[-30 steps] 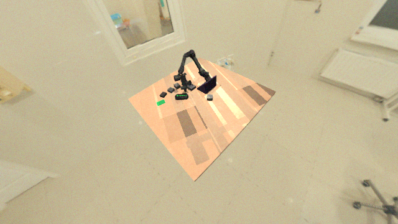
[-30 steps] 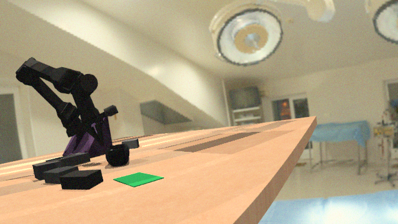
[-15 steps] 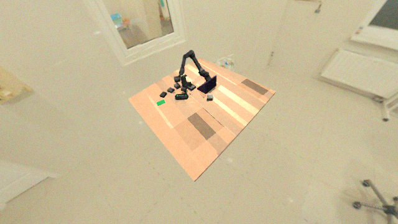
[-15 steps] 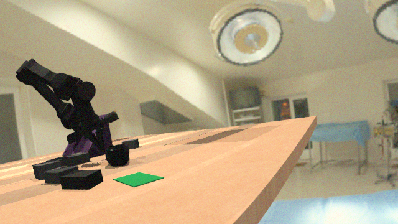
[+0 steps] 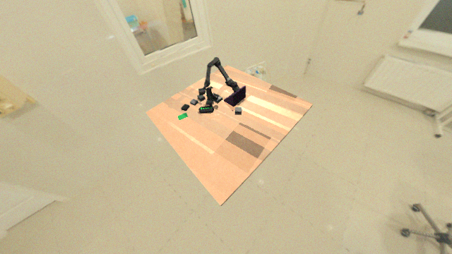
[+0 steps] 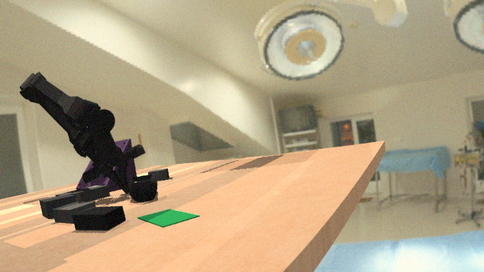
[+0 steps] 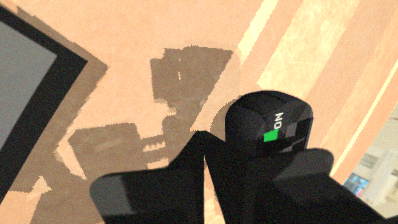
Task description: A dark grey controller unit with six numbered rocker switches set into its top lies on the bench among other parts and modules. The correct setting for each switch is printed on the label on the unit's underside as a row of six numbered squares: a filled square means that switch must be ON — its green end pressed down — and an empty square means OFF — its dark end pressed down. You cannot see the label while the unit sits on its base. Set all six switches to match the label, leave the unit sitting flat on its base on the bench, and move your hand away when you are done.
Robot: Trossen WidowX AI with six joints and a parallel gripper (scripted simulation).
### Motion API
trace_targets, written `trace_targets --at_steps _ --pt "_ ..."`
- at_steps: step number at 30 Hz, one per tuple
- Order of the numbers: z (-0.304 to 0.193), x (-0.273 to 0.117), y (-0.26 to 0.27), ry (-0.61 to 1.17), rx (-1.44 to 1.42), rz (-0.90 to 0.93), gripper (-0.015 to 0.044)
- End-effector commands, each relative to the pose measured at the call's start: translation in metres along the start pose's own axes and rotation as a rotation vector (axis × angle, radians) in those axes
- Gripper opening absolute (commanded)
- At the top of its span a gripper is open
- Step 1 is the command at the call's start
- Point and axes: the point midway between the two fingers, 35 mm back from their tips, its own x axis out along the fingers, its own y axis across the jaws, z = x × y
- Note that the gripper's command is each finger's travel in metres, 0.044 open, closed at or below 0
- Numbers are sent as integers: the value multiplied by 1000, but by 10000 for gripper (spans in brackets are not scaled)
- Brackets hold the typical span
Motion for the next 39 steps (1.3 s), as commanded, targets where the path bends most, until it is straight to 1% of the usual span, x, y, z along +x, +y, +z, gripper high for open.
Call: trace_targets --at_steps 1,39 --pt "3 4 -1 -10 -10 -3 0" --pt "3 9 -16 -10 -9 -4 0"
